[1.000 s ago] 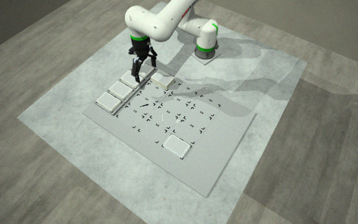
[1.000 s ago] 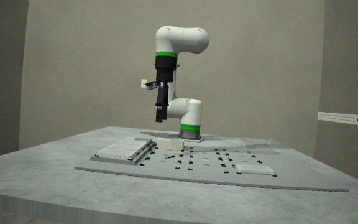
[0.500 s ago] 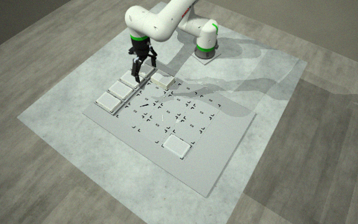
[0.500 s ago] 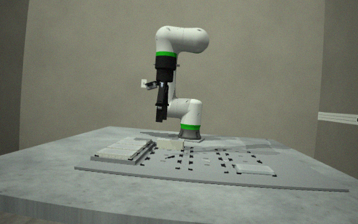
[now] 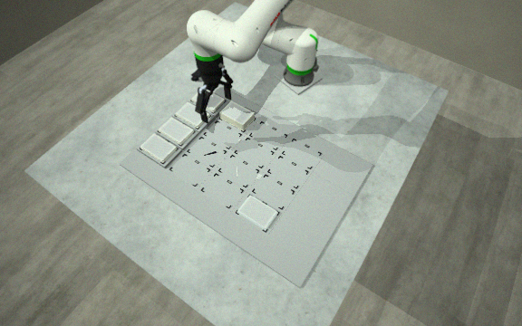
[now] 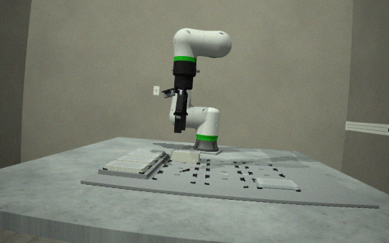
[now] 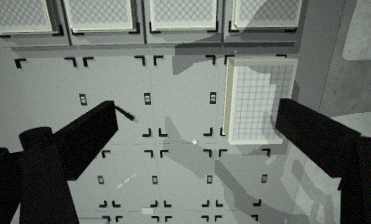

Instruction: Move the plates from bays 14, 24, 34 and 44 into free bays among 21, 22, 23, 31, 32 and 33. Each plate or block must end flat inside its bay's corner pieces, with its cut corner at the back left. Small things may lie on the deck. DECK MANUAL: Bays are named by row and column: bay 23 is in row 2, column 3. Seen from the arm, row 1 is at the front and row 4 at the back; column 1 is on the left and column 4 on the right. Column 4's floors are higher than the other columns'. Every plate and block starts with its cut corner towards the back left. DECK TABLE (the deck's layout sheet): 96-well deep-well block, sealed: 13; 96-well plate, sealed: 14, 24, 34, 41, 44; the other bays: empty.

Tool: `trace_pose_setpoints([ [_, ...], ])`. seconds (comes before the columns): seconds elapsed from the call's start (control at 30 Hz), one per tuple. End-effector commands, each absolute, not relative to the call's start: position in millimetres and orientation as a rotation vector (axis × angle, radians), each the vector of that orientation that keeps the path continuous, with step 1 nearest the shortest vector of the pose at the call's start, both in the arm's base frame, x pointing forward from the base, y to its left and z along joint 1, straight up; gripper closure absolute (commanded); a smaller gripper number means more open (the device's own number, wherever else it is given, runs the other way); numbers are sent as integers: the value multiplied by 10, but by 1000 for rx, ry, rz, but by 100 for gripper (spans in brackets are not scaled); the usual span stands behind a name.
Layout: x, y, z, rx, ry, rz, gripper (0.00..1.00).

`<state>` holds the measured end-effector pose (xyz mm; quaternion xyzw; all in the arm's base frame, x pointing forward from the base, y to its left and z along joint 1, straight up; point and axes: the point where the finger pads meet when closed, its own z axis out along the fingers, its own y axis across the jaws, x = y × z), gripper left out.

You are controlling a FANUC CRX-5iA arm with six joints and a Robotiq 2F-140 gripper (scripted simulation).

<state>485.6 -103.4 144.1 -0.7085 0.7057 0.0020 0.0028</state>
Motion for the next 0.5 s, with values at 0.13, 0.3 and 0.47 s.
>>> trace_pose_setpoints([
  [0.13,4860,-741,1451,-2221,2213,4,0],
  [0.3,4859,-581,1452,-2221,2213,4,0],
  [0.47,4859,-421,1453,-2221,2213,4,0],
])
